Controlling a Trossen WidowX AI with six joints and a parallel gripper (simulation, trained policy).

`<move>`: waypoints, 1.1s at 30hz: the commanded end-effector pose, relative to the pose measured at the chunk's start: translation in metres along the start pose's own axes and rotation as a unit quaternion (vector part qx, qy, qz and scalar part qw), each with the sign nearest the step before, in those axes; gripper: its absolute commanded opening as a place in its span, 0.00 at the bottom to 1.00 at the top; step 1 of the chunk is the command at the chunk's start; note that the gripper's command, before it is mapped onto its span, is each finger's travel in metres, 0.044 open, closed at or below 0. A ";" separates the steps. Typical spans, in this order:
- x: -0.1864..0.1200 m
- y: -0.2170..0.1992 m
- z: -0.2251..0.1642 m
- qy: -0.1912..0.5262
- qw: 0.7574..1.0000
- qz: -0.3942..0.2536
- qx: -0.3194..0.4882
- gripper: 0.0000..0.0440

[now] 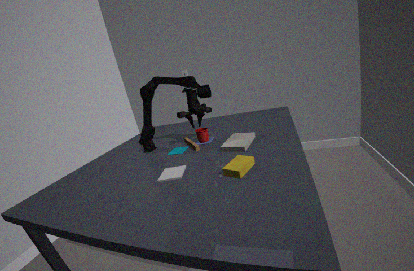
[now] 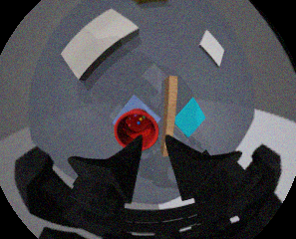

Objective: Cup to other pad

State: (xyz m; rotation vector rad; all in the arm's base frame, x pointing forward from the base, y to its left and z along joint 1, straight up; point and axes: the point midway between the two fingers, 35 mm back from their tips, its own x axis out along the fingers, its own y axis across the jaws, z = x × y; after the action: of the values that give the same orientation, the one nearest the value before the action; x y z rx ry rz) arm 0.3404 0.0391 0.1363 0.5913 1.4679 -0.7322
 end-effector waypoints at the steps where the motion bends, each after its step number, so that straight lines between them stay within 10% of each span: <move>1: 0.011 -0.001 -0.001 0.003 1.000 -0.011 0.002 0.36; 15: 0.067 -0.001 -0.008 0.018 0.999 -0.034 -0.029 0.38; 22: 0.077 -0.003 -0.012 0.017 0.997 -0.035 -0.061 0.04; 33: 0.058 -0.012 -0.014 0.017 0.998 -0.027 -0.057 0.01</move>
State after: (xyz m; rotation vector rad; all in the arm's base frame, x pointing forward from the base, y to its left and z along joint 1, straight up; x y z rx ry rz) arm 0.3220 0.0382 0.0734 0.4714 1.5543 -0.6782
